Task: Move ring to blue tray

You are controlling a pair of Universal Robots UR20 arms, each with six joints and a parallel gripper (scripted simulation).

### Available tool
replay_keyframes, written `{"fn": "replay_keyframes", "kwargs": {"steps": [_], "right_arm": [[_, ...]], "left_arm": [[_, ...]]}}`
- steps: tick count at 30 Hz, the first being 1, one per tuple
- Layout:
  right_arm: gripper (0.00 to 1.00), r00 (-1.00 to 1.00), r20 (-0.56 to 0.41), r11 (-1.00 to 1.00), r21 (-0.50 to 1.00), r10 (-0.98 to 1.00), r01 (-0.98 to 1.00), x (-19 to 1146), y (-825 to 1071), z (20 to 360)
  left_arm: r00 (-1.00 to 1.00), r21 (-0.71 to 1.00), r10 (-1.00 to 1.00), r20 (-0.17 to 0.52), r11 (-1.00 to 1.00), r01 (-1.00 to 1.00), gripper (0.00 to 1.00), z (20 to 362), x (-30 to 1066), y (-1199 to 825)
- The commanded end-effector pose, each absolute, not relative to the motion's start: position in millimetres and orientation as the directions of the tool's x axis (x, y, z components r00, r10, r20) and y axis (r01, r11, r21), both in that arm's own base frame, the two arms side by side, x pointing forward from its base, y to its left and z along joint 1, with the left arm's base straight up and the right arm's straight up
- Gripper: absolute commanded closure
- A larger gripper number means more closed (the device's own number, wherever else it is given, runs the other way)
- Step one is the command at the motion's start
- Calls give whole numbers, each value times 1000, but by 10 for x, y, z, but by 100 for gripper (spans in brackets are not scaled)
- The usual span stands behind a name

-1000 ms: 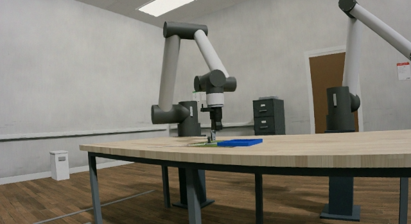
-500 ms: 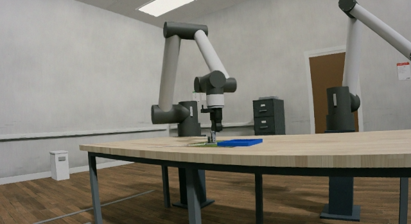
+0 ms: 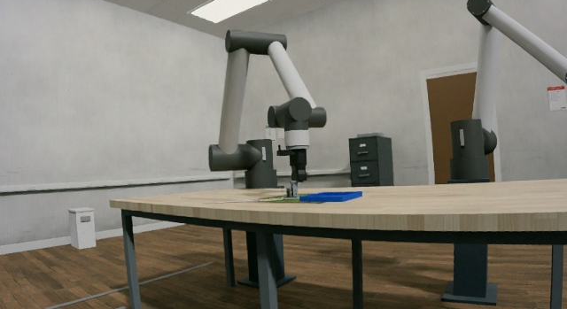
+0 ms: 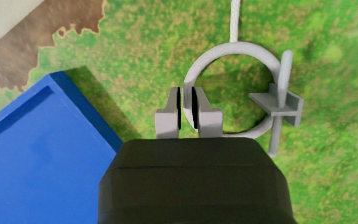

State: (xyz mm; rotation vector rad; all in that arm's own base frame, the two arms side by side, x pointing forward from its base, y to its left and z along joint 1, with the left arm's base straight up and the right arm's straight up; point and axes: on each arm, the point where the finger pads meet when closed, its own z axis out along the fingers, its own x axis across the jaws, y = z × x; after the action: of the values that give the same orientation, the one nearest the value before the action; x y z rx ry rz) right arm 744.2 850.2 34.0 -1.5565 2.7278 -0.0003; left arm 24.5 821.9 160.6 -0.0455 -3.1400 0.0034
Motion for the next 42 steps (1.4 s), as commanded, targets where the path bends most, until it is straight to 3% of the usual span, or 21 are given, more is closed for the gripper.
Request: {"fn": "replay_keyframes", "kwargs": {"steps": [1, 42], "right_arm": [[68, -506, 2, 506, 0, -863, -863, 7393, 8482, 317], [68, -507, -3, 507, 0, -862, -862, 7423, 8541, 347]], "left_arm": [[-1000, 0, 29, 0, 1000, 29, 0, 1620, 242, 8246], [-1000, 0, 29, 0, 1000, 29, 0, 1620, 242, 8246]]}}
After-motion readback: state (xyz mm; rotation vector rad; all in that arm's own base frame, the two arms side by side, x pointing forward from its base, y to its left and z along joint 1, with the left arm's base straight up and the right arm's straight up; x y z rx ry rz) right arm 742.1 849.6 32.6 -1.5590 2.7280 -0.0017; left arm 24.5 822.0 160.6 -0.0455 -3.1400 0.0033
